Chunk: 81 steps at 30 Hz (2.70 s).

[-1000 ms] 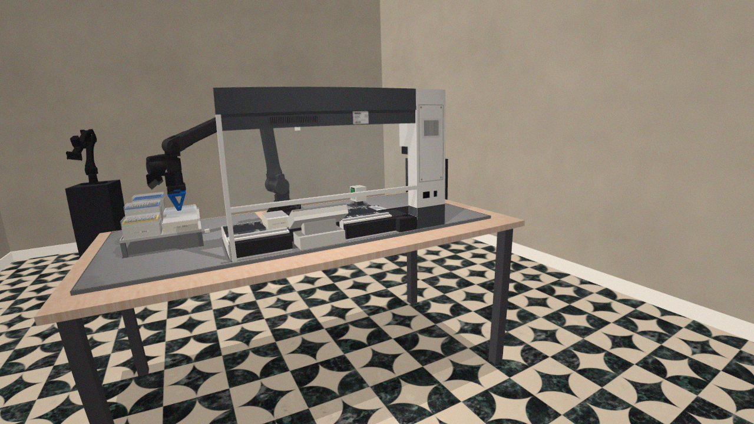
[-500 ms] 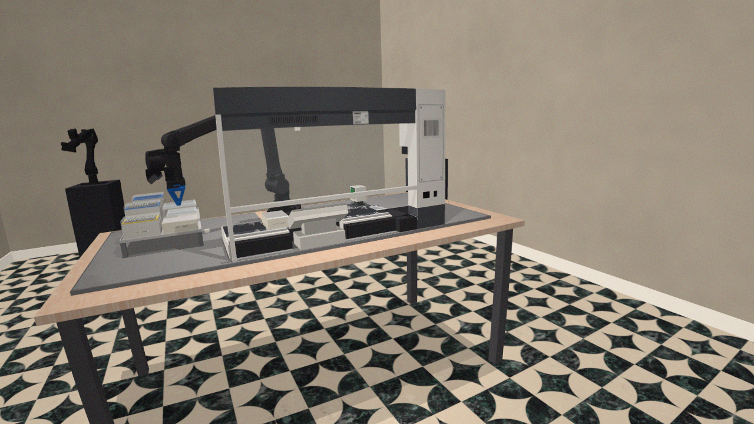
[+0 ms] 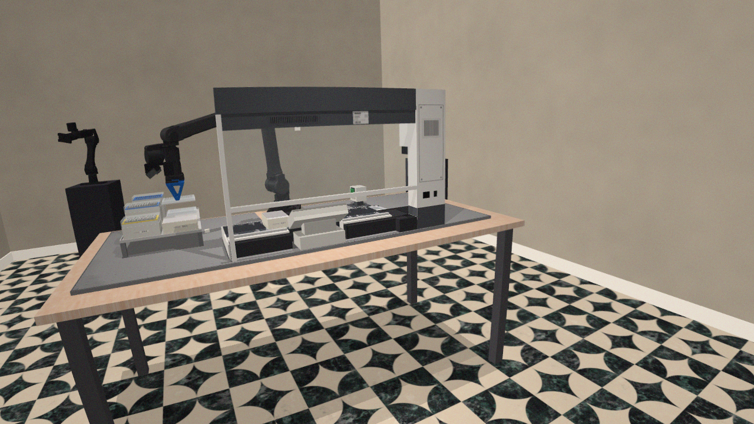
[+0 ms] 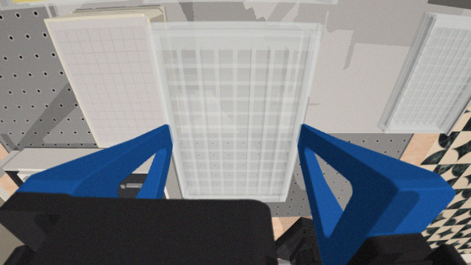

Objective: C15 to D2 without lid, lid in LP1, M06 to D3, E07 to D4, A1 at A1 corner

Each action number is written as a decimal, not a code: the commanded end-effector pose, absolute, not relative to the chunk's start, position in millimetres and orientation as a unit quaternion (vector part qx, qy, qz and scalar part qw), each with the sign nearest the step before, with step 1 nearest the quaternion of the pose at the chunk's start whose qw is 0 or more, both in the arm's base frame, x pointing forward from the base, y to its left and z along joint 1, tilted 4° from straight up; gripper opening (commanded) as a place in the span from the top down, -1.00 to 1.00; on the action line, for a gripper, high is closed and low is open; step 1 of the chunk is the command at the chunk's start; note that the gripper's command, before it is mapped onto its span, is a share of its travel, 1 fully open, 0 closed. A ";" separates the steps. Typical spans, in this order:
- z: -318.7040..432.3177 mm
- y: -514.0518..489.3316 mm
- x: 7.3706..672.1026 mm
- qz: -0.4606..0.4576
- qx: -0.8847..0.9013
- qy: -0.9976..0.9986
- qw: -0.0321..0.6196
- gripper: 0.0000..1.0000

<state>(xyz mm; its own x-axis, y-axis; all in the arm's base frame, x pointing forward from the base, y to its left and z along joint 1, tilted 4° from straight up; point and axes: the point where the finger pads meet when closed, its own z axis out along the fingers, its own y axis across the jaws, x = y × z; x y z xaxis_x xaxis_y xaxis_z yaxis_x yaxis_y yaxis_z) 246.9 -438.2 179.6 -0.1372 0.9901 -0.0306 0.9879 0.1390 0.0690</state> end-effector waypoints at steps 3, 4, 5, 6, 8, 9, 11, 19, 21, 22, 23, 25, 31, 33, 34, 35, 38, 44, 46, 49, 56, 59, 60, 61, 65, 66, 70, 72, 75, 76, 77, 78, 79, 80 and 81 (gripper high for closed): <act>229.5 -454.2 245.2 0.000 0.657 0.751 0.075 1.00; 228.3 -454.6 245.2 0.001 0.657 0.751 0.073 1.00; 228.4 -454.7 245.2 0.002 0.657 0.751 0.071 1.00; 230.4 -454.5 245.0 0.002 0.657 0.751 0.071 1.00; 238.2 -453.4 244.2 0.000 0.657 0.750 0.076 1.00; 238.2 -453.4 244.2 0.000 0.657 0.750 0.076 1.00; 227.7 -453.8 244.3 0.005 0.658 0.750 0.064 1.00; 253.9 -451.8 242.4 0.000 0.657 0.750 0.076 1.00; 257.3 -451.5 242.1 0.000 0.656 0.750 0.076 1.00; 258.9 -451.3 241.9 0.000 0.656 0.750 0.076 1.00; 260.6 -451.1 241.7 0.000 0.656 0.750 0.076 1.00; 261.8 -450.1 240.9 0.001 0.657 0.751 0.074 1.00; 235.1 -443.9 237.7 0.012 0.659 0.751 0.047 1.00; 238.4 -446.1 238.8 0.010 0.659 0.751 0.051 1.00; 238.4 -446.1 238.8 0.010 0.659 0.751 0.051 1.00; 238.4 -446.1 238.8 0.010 0.659 0.751 0.051 1.00; 238.4 -446.1 238.8 0.010 0.659 0.751 0.051 1.00; 238.4 -446.1 238.8 0.010 0.659 0.751 0.051 1.00; 238.4 -446.1 238.8 0.010 0.659 0.751 0.051 1.00; 238.4 -446.1 238.8 0.010 0.659 0.751 0.051 1.00; 238.4 -446.1 238.8 0.010 0.659 0.751 0.051 1.00; 238.4 -446.1 238.8 0.010 0.659 0.751 0.051 1.00; 238.4 -446.1 238.8 0.010 0.659 0.751 0.051 1.00; 238.4 -446.1 238.8 0.010 0.659 0.751 0.051 1.00; 238.4 -446.1 238.8 0.010 0.659 0.751 0.051 1.00; 238.4 -446.1 238.8 0.010 0.659 0.751 0.051 1.00; 238.4 -446.1 238.8 0.010 0.659 0.751 0.051 1.00; 238.4 -446.1 238.8 0.010 0.659 0.751 0.051 1.00; 238.4 -446.1 238.8 0.010 0.659 0.751 0.051 1.00; 238.4 -446.1 238.8 0.010 0.659 0.751 0.051 1.00; 238.4 -446.1 238.8 0.010 0.659 0.751 0.051 1.00; 238.4 -446.1 238.8 0.010 0.659 0.751 0.051 1.00; 238.4 -446.1 238.8 0.010 0.659 0.751 0.051 1.00; 238.4 -446.1 238.8 0.010 0.659 0.751 0.051 1.00; 238.4 -446.1 238.8 0.010 0.659 0.751 0.051 1.00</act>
<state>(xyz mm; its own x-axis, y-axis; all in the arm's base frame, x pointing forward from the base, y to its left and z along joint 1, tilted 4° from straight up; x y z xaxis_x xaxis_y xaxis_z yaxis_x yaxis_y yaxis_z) 243.3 -437.0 222.8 -0.1366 0.9901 -0.0308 0.9880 0.1384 0.0688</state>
